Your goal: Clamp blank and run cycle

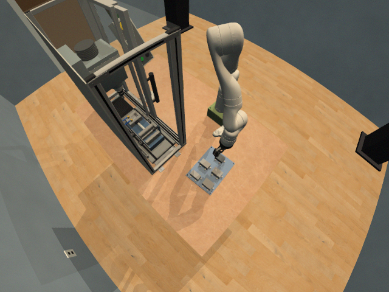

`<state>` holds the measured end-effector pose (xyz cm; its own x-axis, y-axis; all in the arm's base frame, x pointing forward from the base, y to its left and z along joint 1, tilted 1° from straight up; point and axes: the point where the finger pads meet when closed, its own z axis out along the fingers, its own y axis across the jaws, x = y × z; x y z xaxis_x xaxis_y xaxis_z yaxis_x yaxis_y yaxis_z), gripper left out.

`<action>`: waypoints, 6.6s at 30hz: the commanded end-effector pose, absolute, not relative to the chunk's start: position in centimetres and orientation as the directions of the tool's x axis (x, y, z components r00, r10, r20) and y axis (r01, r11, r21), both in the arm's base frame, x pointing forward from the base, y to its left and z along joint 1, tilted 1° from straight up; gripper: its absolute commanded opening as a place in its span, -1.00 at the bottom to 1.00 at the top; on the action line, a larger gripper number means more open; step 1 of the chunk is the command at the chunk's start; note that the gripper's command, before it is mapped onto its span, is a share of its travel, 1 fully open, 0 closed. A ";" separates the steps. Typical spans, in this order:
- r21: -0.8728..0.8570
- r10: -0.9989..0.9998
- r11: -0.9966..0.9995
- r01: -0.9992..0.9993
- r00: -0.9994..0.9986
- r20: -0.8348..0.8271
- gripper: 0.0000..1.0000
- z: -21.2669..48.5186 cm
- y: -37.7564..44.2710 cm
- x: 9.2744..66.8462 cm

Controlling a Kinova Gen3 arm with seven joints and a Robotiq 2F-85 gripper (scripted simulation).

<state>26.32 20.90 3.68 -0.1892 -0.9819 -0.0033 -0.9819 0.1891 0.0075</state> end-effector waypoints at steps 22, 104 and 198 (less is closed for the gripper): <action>0.009 -0.809 0.588 -0.809 -0.588 -0.003 1.00 3.9 21.3 26.5; 0.011 0.055 0.998 0.055 -0.999 0.003 1.00 3.8 21.1 26.3; 0.005 0.910 0.415 0.910 -0.415 0.012 1.00 3.8 21.1 26.3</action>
